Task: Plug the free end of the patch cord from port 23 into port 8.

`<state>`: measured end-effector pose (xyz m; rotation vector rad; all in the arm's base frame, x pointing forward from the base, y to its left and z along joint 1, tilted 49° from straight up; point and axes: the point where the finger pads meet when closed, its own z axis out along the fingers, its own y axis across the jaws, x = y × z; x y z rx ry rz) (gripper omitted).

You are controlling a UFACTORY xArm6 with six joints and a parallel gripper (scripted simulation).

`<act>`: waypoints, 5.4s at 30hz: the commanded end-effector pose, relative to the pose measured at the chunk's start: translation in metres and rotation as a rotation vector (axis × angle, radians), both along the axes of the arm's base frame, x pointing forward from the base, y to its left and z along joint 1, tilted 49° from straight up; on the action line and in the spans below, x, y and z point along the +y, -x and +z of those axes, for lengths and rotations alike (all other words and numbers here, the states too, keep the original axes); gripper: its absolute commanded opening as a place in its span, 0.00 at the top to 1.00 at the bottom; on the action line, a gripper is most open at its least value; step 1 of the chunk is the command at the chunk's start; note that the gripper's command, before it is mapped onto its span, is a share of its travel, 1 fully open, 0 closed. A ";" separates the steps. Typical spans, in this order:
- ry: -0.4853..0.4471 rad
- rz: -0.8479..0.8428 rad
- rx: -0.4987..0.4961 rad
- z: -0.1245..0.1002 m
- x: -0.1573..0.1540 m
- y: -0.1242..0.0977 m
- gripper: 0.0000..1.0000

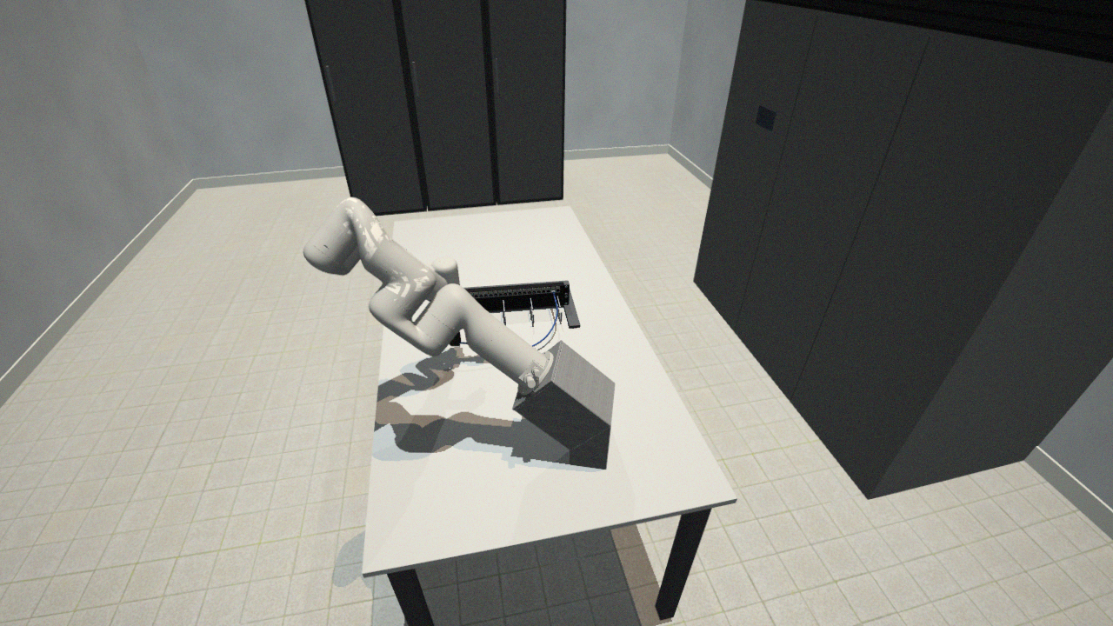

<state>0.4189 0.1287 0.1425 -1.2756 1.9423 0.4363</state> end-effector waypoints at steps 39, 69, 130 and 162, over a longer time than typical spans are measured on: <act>-0.214 -0.349 0.341 -0.001 -0.053 -0.042 1.00; -0.403 -0.654 0.642 -0.002 -0.099 -0.078 1.00; -0.574 -0.931 0.915 -0.003 -0.141 -0.111 1.00; -0.576 -0.933 0.918 -0.005 -0.139 -0.118 1.00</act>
